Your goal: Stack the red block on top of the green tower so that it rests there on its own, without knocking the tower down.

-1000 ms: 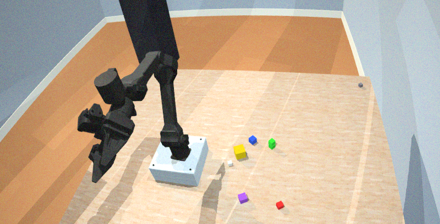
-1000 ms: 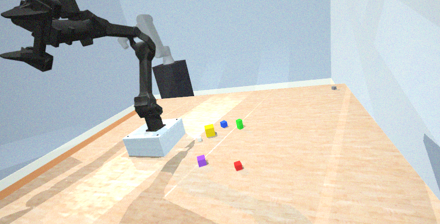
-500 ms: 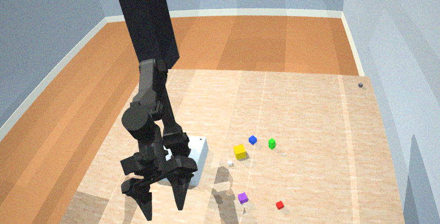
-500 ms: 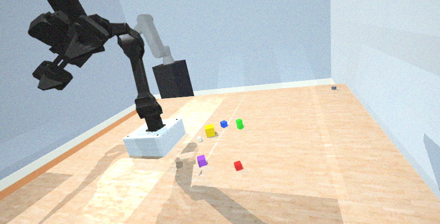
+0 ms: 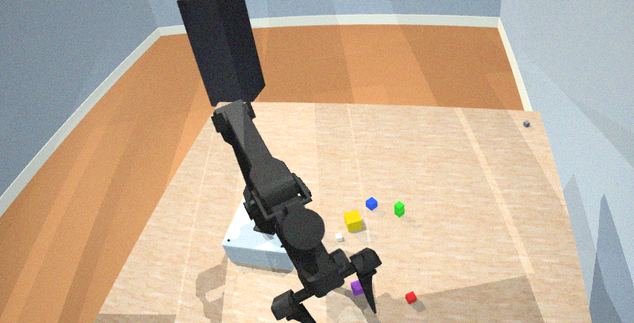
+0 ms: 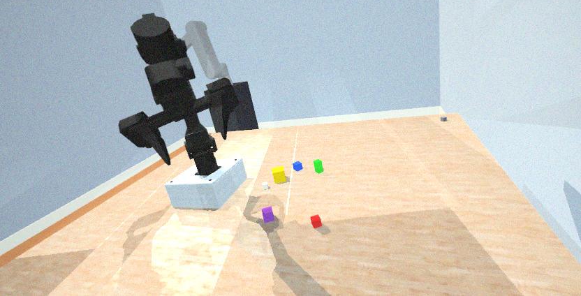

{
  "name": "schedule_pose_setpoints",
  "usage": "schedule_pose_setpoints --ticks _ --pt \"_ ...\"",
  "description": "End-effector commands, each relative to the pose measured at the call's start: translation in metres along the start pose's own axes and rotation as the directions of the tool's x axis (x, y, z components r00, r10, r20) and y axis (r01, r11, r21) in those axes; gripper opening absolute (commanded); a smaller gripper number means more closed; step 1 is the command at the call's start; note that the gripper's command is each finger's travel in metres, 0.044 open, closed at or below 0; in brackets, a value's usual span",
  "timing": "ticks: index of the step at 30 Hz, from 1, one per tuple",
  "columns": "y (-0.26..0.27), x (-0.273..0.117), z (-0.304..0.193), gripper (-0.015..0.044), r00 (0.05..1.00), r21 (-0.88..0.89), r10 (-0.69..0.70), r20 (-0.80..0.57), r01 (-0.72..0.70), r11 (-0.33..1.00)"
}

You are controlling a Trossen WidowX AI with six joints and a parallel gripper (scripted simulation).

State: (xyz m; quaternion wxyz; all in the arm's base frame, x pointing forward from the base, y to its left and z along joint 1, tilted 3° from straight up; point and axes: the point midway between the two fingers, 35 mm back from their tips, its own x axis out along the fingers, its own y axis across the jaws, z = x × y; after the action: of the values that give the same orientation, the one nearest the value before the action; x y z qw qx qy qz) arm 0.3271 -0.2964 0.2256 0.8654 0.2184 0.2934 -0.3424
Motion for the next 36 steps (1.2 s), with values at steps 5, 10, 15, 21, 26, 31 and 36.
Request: schedule_pose_setpoints --ticks 5,10,15,21,26,31,36 --pt "0.052 0.047 -0.059 0.044 0.966 -0.356 0.032 -0.257 -0.125 0.926" --pt "0.086 0.068 -0.106 0.044 0.905 -0.568 0.019 -0.425 -0.283 0.773" --pt "0.117 0.082 -0.156 0.044 0.82 -0.695 -0.022 -0.572 -0.47 0.544" --pt "0.146 0.088 -0.213 0.044 0.707 -0.705 -0.1 -0.7 -0.662 0.255" --pt "0.16 0.089 -0.244 0.044 0.64 -0.654 -0.154 -0.753 -0.753 0.07" --pt "0.165 0.091 -0.244 0.044 0.638 -0.652 -0.156 -0.754 -0.756 0.064" --pt "0.164 0.097 -0.251 0.044 0.638 -0.652 -0.156 -0.754 -0.756 0.064"
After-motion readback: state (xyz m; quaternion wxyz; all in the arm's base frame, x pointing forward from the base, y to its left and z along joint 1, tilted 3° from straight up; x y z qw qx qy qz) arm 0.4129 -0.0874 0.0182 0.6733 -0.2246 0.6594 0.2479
